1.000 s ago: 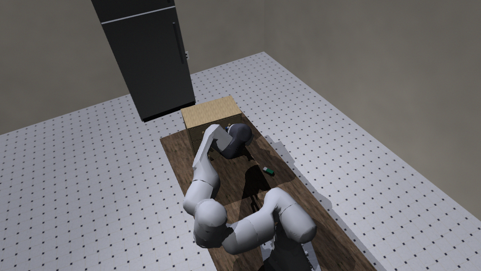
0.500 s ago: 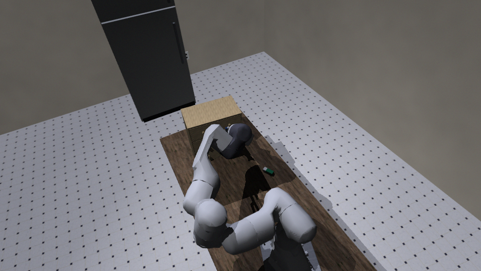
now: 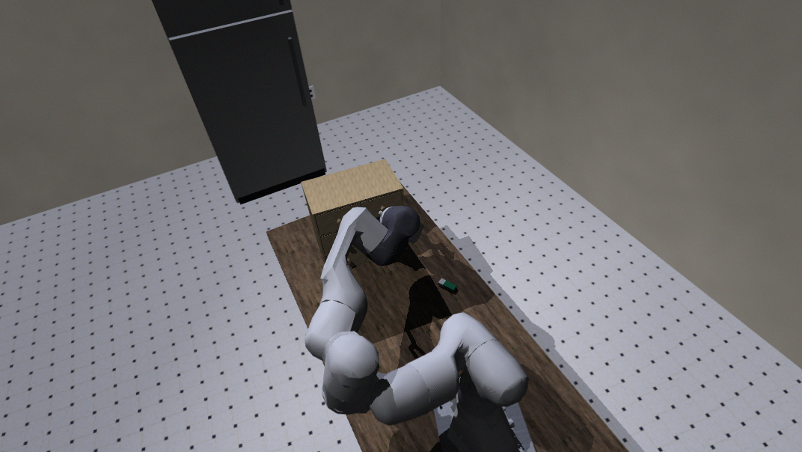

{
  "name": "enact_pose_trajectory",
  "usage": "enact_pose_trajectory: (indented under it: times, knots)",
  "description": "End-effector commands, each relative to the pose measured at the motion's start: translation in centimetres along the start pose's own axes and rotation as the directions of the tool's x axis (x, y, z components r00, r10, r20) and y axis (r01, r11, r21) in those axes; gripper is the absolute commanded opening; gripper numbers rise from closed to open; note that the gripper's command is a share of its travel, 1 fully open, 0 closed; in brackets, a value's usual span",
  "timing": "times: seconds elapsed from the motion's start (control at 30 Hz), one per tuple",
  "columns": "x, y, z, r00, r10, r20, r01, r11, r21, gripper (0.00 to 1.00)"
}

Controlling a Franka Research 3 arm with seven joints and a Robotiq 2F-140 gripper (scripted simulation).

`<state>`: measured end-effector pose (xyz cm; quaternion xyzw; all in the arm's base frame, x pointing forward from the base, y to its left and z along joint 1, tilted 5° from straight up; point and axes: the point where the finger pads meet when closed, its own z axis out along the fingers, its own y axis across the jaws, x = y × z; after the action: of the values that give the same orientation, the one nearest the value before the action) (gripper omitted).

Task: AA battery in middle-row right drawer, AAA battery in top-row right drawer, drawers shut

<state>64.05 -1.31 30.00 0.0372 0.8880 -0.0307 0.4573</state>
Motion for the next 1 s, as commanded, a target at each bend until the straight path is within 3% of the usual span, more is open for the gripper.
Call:
enact_pose_trajectory:
  times: [0.0, 0.53, 0.97]
  knots:
    - [0.0, 0.1, 0.1, 1.000, 0.001, 0.000, -0.001, 1.000, -0.003, 1.00]
    - [0.6, 0.1, -0.7, 1.000, 0.001, 0.000, -0.001, 1.000, -0.003, 1.00]
    - [4.5, 0.0, -5.9, 1.000, 0.001, 0.000, -0.001, 1.000, -0.003, 1.00]
